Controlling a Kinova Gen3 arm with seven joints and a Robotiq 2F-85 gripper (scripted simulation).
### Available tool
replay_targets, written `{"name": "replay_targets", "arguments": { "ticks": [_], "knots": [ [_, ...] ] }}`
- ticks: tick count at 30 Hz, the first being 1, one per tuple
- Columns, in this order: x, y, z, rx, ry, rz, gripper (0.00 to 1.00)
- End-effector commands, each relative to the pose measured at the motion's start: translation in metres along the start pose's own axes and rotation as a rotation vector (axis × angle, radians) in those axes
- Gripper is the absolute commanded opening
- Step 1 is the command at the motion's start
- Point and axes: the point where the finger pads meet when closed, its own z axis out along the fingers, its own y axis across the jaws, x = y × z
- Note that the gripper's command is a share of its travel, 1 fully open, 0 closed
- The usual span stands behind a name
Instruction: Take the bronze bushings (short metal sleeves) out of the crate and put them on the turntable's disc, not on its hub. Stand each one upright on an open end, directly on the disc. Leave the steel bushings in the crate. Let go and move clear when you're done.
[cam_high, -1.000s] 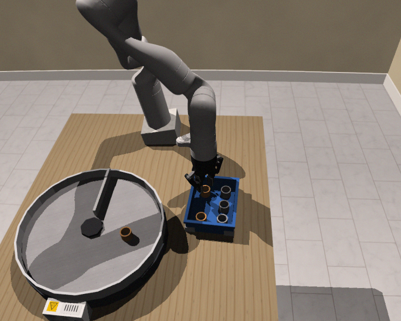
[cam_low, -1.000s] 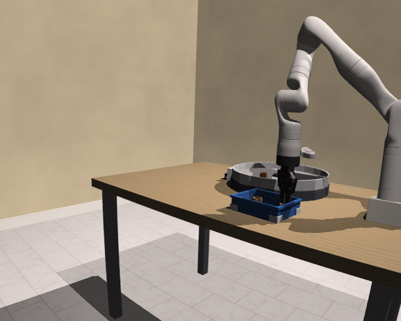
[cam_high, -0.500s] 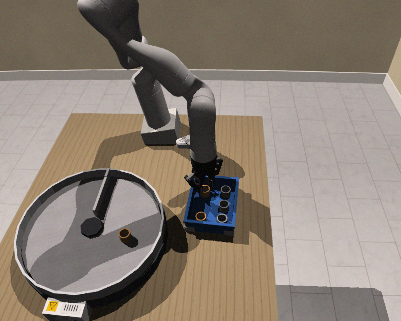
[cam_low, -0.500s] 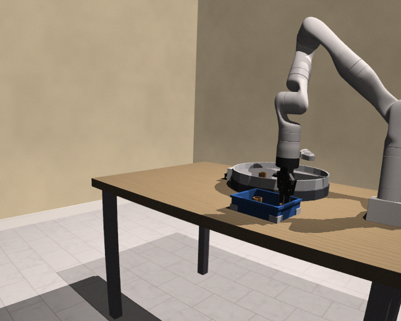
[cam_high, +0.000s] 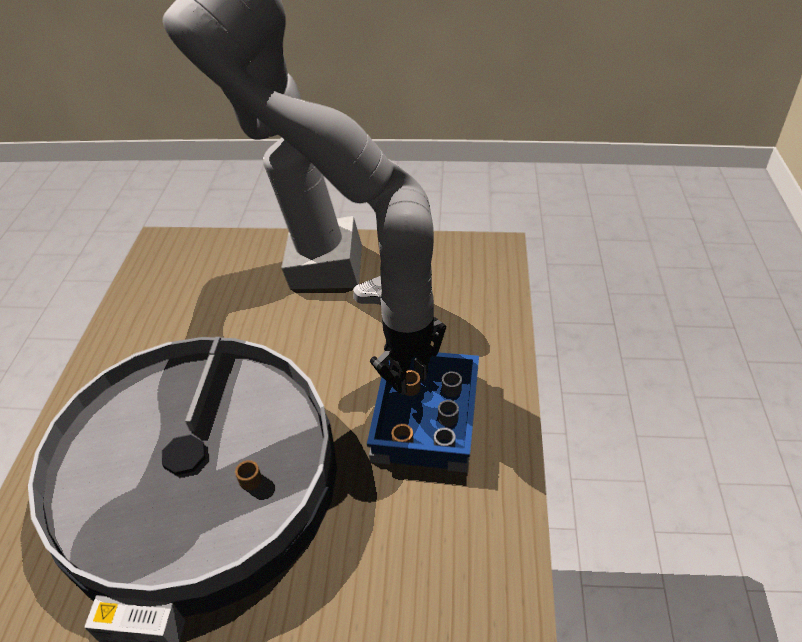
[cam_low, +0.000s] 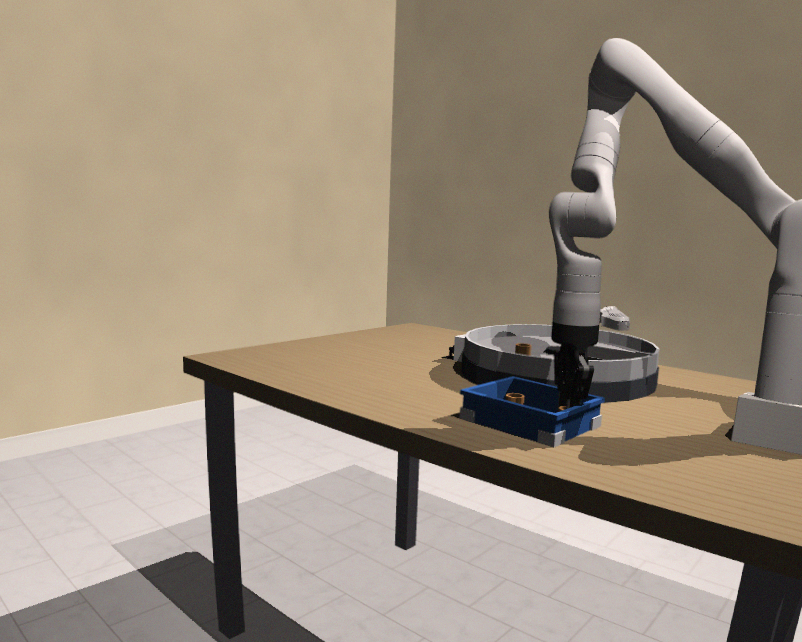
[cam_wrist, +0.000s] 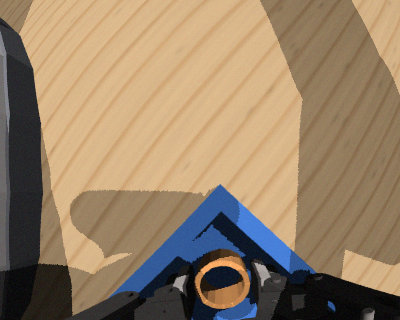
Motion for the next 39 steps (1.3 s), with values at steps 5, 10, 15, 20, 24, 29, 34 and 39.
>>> {"name": "replay_targets", "arguments": {
  "ticks": [5, 10, 15, 20, 24, 29, 34, 39],
  "knots": [
    [-0.0003, 0.0003, -0.0002, 0.000, -0.001, -0.001, 0.39],
    [-0.0003, 0.0003, -0.0002, 0.000, -0.001, -0.001, 0.39],
    [-0.0003, 0.0003, -0.0002, 0.000, -0.001, -0.001, 0.39],
    [-0.0003, 0.0003, -0.0002, 0.000, -0.001, -0.001, 0.39],
    [-0.0003, 0.0003, -0.0002, 0.000, -0.001, -0.001, 0.39],
    [-0.0003, 0.0003, -0.0002, 0.000, -0.001, -0.001, 0.39],
    [-0.0003, 0.0003, -0.0002, 0.000, -0.001, -0.001, 0.00],
    [-0.0003, 0.0003, -0.0002, 0.000, -0.001, -0.001, 0.00]
  ]
}}
